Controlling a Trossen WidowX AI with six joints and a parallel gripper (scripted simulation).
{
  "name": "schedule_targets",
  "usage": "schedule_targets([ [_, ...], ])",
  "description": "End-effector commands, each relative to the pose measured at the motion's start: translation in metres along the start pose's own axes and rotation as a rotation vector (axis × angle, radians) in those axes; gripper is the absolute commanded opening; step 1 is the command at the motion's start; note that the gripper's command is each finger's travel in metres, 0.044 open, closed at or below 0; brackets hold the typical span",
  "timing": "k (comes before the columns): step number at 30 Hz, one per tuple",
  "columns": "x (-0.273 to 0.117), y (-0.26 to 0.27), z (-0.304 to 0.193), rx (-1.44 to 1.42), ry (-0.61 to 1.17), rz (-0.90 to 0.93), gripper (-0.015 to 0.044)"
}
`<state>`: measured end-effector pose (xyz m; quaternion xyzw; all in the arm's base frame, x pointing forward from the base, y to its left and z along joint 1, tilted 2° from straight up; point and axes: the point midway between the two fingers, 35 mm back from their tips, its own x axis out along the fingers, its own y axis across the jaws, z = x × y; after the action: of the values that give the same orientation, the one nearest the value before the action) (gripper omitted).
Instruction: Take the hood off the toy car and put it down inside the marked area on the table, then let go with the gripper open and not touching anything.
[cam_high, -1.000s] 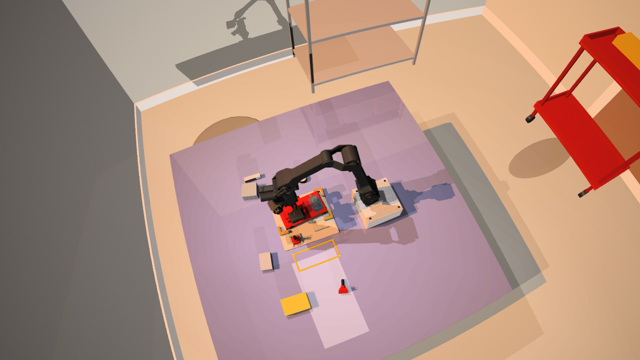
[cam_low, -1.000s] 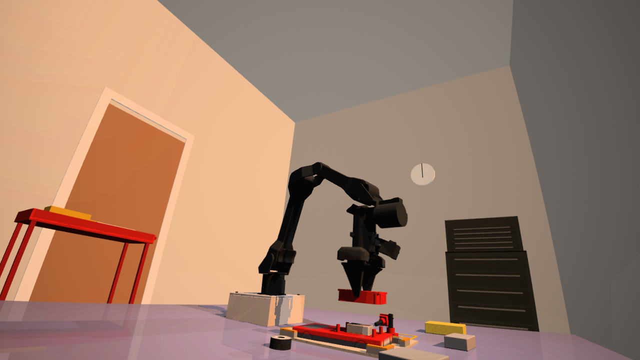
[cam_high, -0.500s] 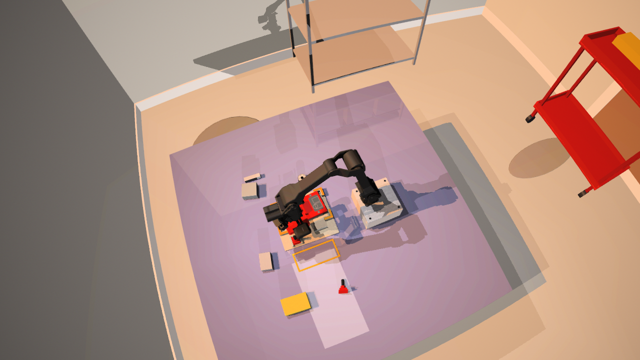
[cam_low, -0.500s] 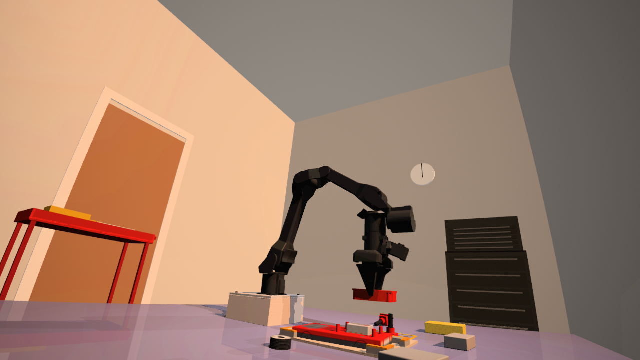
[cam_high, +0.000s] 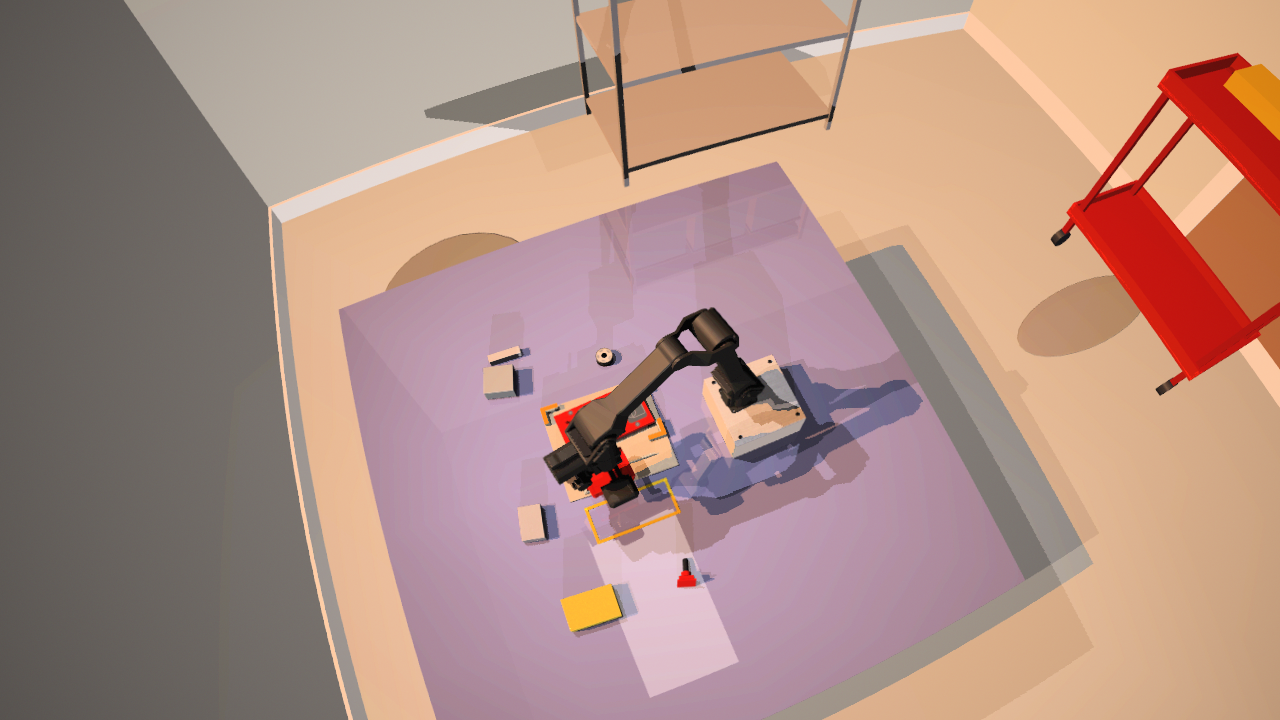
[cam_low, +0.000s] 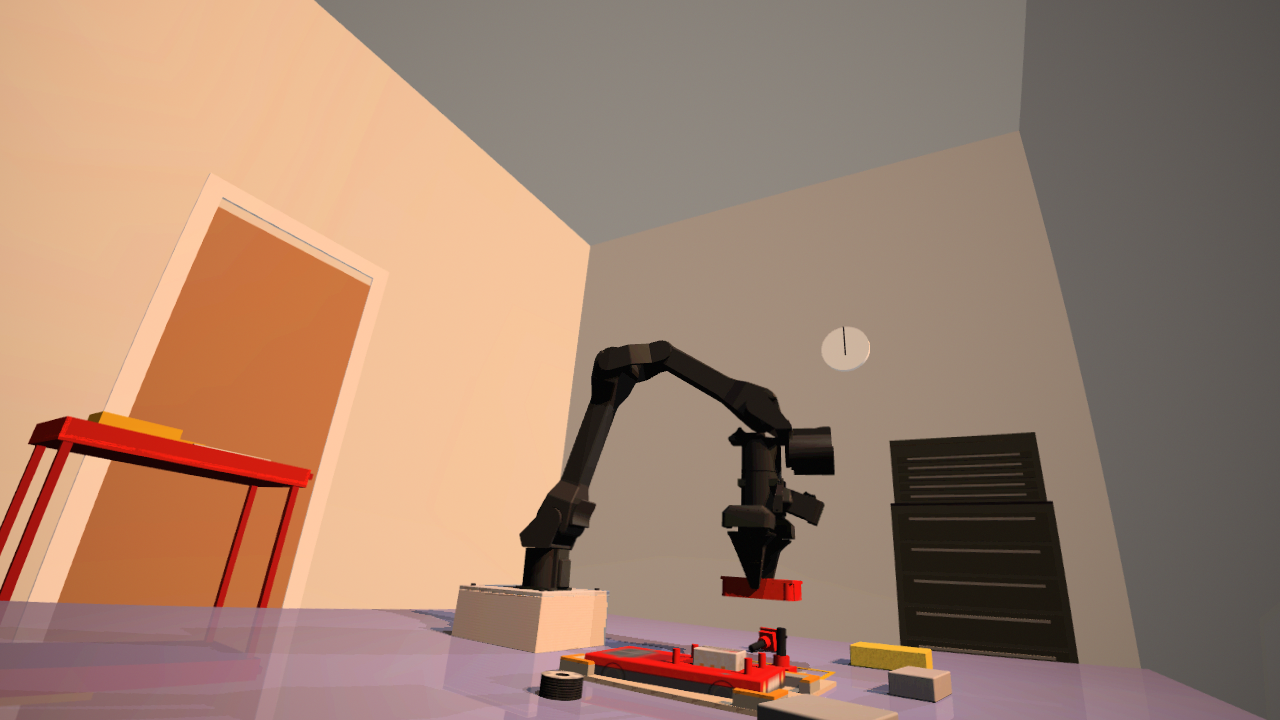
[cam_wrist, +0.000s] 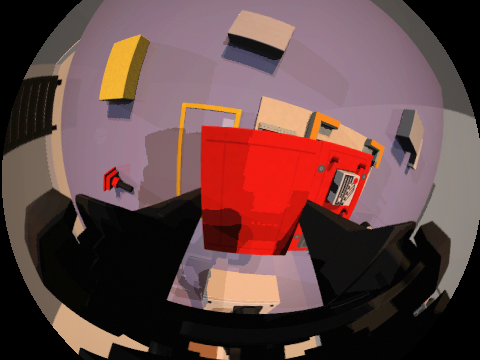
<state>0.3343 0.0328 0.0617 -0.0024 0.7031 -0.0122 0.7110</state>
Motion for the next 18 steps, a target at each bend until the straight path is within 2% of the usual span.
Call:
schedule_targets([
  [1, -0.001, 0.02, -0.004, 0.009, 0.004, 0.005, 0.0],
  [12, -0.003, 0.068, -0.017, 0.025, 0.01, 0.005, 0.0],
  [18, -0.003, 0.071, -0.018, 0.026, 0.01, 0.004, 0.0],
])
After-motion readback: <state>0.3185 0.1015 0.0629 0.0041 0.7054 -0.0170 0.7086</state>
